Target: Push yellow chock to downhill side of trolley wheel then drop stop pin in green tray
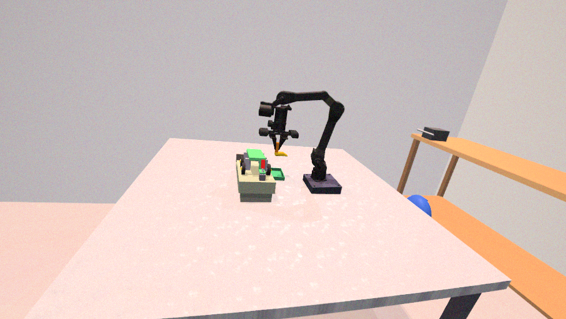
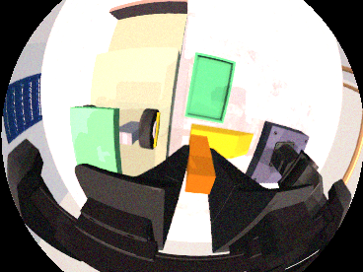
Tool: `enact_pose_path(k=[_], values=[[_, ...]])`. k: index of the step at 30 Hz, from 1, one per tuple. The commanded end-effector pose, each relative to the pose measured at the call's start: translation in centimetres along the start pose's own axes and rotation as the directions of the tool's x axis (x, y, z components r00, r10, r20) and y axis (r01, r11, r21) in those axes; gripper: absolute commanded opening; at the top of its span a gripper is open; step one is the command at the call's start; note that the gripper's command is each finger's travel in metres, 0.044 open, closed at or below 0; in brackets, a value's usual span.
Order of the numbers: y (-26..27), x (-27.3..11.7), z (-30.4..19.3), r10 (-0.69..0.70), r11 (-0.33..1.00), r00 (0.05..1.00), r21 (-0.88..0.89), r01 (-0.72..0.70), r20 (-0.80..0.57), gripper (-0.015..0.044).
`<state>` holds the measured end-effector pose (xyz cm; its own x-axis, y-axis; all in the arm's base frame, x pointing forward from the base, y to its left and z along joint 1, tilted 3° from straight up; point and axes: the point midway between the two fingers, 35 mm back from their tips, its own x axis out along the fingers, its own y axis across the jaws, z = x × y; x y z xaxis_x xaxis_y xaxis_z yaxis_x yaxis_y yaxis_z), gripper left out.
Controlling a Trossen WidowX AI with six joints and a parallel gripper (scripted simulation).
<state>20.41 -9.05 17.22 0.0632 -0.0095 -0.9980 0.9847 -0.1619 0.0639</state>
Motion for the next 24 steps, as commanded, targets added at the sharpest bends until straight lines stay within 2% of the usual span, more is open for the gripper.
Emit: enact_pose_path(k=[1, 19, 24], values=[[0.4, -0.1, 1.2, 0.010, 1.000, 1.000, -0.005, -0.010, -0.001, 0.0000], [2.5, 0.2, 9.0, 0.011, 1.000, 1.000, -0.005, -0.011, 0.006, 0.0000], [2.5, 0.2, 9.1, 0.007, 0.994, 1.000, 0.113, -0.007, -0.003, 0.0000]])
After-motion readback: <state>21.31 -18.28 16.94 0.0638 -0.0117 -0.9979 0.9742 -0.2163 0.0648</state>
